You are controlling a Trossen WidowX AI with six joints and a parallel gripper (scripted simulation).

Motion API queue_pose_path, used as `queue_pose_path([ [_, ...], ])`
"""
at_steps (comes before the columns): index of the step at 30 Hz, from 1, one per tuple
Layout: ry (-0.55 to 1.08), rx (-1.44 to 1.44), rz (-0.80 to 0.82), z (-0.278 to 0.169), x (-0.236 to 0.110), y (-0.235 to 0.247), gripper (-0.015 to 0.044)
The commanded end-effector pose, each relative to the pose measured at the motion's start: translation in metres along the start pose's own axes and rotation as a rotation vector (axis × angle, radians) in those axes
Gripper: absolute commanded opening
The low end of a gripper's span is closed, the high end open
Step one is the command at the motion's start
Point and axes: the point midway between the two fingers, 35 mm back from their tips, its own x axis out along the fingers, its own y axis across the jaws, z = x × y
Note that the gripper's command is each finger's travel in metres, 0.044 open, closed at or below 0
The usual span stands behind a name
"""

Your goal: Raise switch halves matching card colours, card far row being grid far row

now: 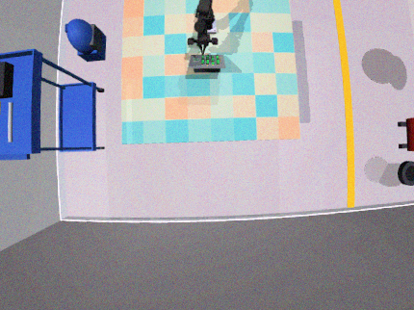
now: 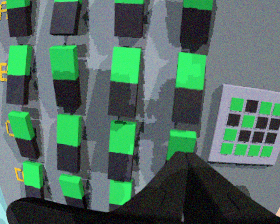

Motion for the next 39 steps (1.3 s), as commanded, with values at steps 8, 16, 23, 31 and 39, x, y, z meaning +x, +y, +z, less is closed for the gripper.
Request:
queue_pose_path([
  [8, 0.007, 0.004, -0.002, -0.002, 0.015, 0.000, 0.0000],
  [16, 0.007, 0.004, -0.002, -0.002, 0.016, 0.000, 0.0000],
  [23, 0.007, 0.004, -0.002, -0.002, 0.016, 0.000, 0.0000],
  [31, 0.007, 0.004, -0.002, -0.002, 0.016, 0.000, 0.0000],
  [39, 0.007, 0.004, -0.002, -0.002, 0.016, 0.000, 0.0000],
])
